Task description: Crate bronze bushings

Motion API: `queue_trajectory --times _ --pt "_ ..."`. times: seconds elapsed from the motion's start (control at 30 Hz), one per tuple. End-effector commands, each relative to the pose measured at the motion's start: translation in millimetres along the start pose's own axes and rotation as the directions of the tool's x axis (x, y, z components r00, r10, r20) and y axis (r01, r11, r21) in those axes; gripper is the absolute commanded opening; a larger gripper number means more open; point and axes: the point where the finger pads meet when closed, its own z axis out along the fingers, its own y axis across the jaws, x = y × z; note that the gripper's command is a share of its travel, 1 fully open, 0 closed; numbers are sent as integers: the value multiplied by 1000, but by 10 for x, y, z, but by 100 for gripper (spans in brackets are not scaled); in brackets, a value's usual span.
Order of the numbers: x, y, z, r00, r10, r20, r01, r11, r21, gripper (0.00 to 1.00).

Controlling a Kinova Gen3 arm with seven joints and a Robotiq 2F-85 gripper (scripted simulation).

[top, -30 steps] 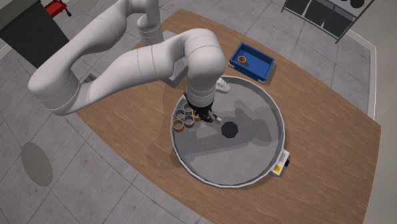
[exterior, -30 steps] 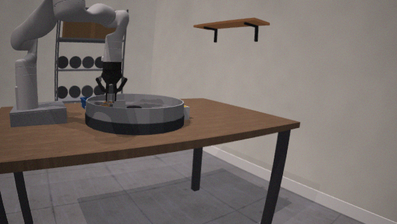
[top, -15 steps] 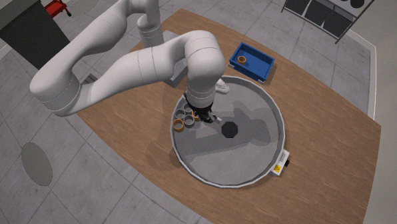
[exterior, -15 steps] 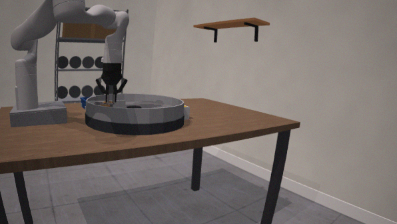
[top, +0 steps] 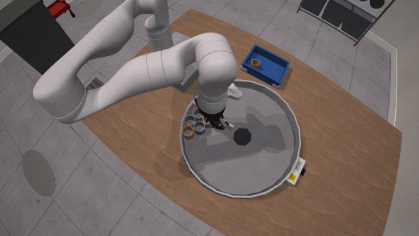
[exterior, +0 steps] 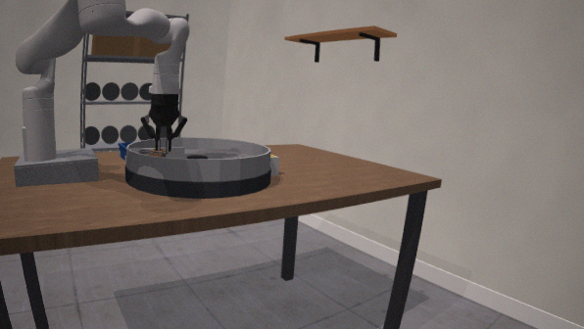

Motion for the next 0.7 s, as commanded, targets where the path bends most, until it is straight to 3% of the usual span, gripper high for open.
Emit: queue_trajectory --times 0.0,0.67 --pt "17 5 16 1000 6 -1 -6 1000 -3 18" --pt "17 5 16 1000 6 -1 -6 1000 -3 18"
